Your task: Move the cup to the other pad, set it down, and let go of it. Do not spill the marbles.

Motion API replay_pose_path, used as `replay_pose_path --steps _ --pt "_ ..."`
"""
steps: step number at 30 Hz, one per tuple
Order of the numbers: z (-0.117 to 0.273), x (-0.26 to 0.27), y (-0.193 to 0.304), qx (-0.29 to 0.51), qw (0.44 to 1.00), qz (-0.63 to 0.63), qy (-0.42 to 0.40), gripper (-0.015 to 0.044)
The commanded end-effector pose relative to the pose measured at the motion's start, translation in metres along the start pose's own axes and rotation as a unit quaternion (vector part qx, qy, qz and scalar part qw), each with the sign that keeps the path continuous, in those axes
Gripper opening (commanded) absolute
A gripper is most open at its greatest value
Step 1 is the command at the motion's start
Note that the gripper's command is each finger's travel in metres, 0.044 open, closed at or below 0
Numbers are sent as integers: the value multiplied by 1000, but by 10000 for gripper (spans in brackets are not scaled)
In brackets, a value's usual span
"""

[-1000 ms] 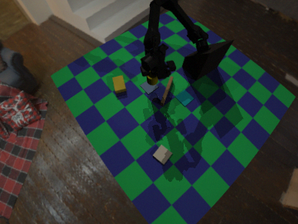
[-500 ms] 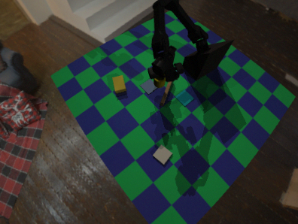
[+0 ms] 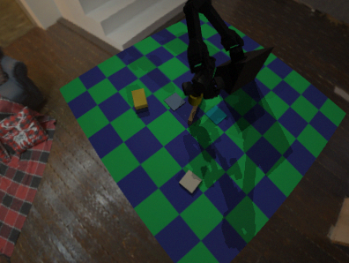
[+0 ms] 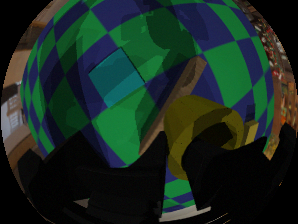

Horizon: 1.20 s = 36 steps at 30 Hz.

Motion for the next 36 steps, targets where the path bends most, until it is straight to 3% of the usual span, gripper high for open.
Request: replay_pose_path --steps 1,36 --pt "-1 12 -6 1 1000 1 -4 0" --pt "0 90 -56 -1 1000 1 -5 0"
Point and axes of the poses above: the point midway between the two fingers, 35 mm back from their tips, its own z axis back along the fingers, its own x axis across the jaws, y = z × x, the point moved 10 cm from there along z, back along the fingers, and after that the axes turned 1 degree about -z, right-handed, at the moved point
